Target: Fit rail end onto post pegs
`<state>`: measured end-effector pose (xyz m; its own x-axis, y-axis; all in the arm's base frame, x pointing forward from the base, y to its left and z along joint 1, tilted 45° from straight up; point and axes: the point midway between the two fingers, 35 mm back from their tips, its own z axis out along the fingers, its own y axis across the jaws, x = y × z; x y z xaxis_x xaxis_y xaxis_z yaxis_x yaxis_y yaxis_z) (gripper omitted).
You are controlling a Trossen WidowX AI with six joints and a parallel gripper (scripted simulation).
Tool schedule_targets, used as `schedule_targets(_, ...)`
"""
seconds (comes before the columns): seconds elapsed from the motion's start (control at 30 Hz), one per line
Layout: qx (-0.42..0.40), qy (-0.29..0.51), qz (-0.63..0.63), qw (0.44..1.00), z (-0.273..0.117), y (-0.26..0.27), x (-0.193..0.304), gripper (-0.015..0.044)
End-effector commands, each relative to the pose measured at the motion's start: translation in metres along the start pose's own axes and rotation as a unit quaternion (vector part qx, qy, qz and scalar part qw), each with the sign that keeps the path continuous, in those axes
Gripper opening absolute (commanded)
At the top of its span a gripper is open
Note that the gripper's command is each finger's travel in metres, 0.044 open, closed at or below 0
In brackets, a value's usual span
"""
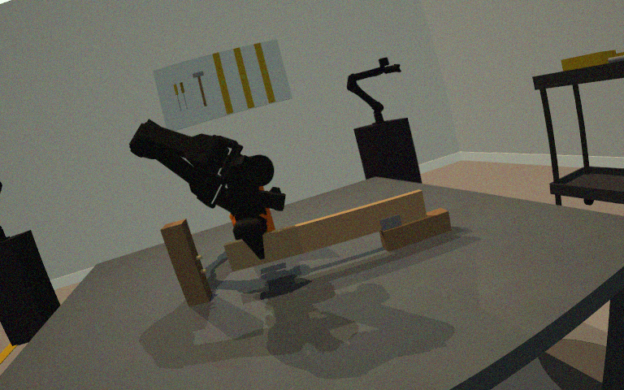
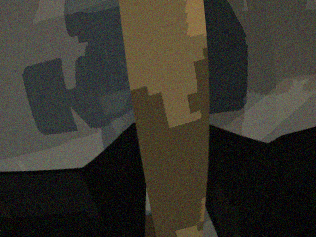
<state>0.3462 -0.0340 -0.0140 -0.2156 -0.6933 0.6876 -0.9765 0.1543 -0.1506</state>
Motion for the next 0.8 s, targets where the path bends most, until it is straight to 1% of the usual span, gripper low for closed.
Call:
schedule_targets(0.0,0.000,-0.001,-0.001,1.000,-0.0010,0.0001,0.0014,0.0000)
schedule_targets(0.77,0.000,-0.001,-0.001,1.000,-0.0012,0.0000,0.0084,0.0000)
